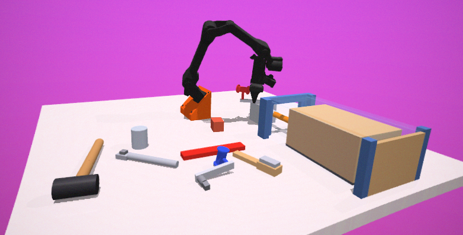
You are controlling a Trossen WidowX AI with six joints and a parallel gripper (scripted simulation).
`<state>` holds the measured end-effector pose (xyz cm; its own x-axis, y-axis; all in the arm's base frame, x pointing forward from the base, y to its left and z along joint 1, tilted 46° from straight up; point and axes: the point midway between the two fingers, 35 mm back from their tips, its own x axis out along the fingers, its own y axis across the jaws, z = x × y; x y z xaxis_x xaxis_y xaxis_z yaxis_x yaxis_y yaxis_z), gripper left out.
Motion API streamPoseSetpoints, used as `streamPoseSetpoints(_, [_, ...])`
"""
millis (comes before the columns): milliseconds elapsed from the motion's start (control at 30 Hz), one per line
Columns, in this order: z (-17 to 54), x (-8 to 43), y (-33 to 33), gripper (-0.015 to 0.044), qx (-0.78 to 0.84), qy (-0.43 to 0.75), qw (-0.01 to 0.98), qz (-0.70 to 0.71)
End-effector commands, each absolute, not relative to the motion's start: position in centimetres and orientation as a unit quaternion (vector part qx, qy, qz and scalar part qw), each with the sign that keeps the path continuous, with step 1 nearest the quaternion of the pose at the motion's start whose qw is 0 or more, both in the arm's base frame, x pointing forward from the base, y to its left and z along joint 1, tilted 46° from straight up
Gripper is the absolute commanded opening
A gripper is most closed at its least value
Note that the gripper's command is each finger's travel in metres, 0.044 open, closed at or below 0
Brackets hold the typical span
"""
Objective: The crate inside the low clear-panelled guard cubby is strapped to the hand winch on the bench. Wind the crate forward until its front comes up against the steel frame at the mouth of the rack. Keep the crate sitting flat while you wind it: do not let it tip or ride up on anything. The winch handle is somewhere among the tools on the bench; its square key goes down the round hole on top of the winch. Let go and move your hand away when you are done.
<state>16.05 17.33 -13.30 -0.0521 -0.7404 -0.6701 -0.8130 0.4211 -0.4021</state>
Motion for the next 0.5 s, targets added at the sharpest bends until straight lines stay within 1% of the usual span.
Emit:
streamPoseSetpoints(0, [-13.2, 16.3, 17.2, 0.0263, -0.54, 0.722, 0.432, 0.039])
streamPoseSetpoints(233, [-13.2, 16.3, 17.2, 0.044, -0.54, 0.722, 0.432, 0.039])
streamPoseSetpoints(333, [-13.1, 16.3, 17.4, 0.044, -0.54, 0.721, 0.432, 0.039])
streamPoseSetpoints(467, [-11.0, 16.7, 20.1, 0.044, -0.539, 0.717, 0.44, 0.045])
